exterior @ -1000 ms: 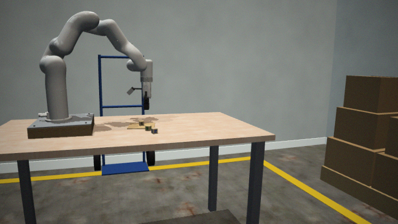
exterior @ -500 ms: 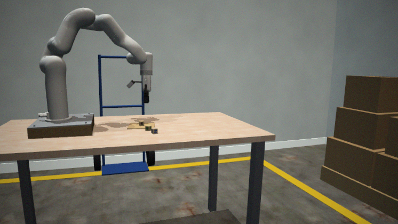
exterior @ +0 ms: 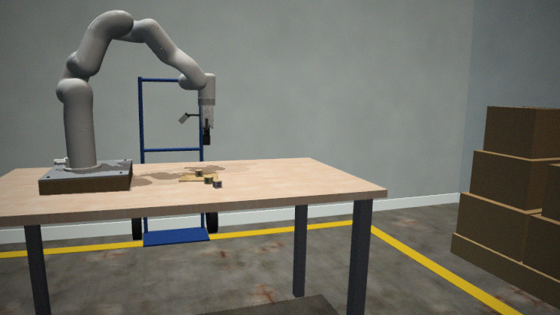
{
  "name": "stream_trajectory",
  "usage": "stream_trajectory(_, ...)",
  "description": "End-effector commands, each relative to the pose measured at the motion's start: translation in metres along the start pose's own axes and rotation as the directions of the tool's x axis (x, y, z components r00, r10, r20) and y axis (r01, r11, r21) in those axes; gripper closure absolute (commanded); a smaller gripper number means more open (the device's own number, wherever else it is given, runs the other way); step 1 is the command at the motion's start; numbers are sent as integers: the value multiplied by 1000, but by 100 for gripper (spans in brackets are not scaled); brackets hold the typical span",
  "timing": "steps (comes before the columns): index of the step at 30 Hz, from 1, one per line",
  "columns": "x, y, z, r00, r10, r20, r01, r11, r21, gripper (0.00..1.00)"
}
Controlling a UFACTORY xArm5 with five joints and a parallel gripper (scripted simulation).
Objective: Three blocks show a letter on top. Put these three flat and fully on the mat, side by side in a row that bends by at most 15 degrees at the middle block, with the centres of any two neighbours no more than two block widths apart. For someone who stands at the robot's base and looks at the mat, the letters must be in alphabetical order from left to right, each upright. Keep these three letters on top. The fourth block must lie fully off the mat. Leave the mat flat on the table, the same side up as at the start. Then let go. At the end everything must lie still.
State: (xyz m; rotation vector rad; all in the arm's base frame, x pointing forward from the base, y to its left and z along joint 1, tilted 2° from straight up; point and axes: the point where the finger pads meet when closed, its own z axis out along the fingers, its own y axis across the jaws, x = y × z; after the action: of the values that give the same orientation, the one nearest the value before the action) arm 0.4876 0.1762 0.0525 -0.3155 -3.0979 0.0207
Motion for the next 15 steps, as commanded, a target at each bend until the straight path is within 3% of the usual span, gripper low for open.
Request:
stream_trajectory(1, -4, -16, -3, 994, -107, 4, 107, 994, -3, 79)
stream_trajectory(11, -9, -63, -5, 919, -395, 6, 395, 919, -4, 79)
stream_trajectory(13, -9, -63, -5, 919, -395, 6, 395, 919, -4, 79)
stream_trajectory(15, -10, -79, -6, 873, -488, 6, 488, 873, -4, 79)
